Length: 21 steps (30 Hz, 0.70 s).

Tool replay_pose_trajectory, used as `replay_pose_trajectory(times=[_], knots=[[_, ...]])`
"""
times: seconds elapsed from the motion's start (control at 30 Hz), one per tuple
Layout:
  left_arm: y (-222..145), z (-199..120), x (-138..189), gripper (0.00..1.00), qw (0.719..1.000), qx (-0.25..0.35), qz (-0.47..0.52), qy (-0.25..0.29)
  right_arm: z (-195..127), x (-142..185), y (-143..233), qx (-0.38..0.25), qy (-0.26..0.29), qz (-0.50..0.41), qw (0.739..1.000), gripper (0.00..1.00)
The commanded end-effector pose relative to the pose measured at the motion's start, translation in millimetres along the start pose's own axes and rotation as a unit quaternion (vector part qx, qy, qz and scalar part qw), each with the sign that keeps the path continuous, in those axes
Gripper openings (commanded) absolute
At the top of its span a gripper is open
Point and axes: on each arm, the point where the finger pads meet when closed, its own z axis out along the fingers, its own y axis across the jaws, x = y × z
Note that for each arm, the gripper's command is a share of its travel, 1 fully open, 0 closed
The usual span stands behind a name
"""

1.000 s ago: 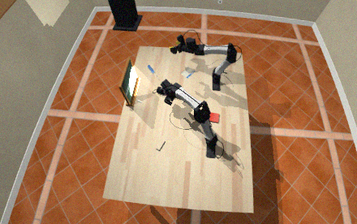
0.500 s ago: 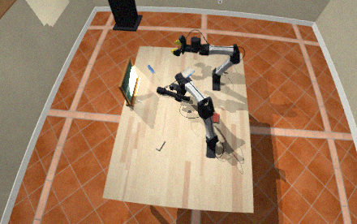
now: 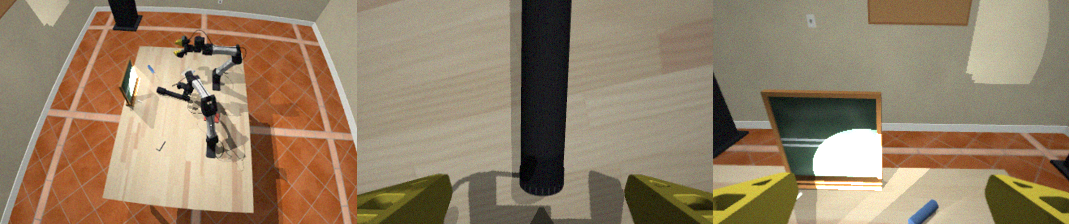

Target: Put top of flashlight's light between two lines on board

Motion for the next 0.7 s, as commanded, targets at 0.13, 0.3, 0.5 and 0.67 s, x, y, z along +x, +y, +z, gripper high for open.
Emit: replay_pose_trajectory(times=[0.13, 0.3, 0.5, 0.67], knots=[[-6.6, 13.2, 14.1, 0.95, 1.000, -0.003, 0.022, 0.016, 1.4, -0.9, 0.3, 0.000, -0.001, 0.000, 1.000, 1.00], [-4.3, 4.6, 10.3, 0.95, 1.000, 0.004, 0.018, 0.010, -5.4, -7.0, 2.2, -0.005, -0.011, -0.001, 1.000, 1.00], [0.5, -8.8, -1.5, 0.95, 1.000, 0.011, 0.008, -0.008, -0.8, 3.3, 4.2, -0.009, 0.001, -0.003, 1.000, 1.00], [-3.6, 8.6, 7.5, 0.95, 1.000, 0.003, 0.016, 0.000, -0.8, 3.3, 3.7, -0.007, 0.001, -0.002, 1.000, 1.00]])
